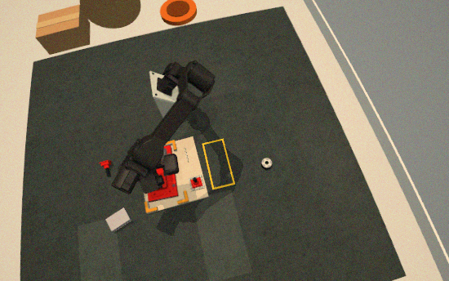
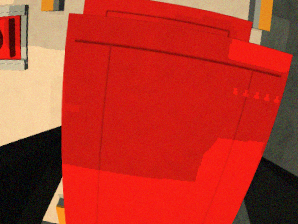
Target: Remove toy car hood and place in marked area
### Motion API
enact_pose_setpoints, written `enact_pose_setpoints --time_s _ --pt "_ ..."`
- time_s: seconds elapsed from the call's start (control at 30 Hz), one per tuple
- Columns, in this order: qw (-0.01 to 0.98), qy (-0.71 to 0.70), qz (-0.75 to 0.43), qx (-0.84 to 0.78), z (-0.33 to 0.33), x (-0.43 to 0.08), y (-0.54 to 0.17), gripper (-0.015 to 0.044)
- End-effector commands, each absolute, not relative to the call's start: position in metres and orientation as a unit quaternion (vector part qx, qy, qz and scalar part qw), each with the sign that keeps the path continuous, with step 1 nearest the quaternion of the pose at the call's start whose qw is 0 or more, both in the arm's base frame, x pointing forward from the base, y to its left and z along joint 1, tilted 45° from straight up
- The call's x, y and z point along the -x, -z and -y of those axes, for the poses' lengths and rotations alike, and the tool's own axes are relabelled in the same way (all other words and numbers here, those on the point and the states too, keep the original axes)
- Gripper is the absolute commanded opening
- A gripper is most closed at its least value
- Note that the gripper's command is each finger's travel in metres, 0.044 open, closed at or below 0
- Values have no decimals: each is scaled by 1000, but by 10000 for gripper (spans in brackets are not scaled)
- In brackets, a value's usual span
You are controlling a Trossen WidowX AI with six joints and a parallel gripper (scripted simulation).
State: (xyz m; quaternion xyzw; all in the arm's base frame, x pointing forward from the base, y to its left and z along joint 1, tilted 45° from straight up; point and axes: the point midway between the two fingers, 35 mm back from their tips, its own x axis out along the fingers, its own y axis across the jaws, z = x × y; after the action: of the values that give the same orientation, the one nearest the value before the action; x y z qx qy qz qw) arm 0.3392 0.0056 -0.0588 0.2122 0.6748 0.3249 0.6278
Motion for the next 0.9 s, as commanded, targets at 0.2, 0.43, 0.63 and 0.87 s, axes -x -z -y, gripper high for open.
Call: enact_pose_setpoints --time_s 0.2,0.43,0.63,0.87 --pt "632 -322 -673 -209 -8 -342 42 0" --pt "634 -321 -673 -205 -27 -342 20 0" --pt "635 -319 -673 -204 -44 -339 0 0" --pt "635 -318 -674 -204 -64 -334 -21 0"
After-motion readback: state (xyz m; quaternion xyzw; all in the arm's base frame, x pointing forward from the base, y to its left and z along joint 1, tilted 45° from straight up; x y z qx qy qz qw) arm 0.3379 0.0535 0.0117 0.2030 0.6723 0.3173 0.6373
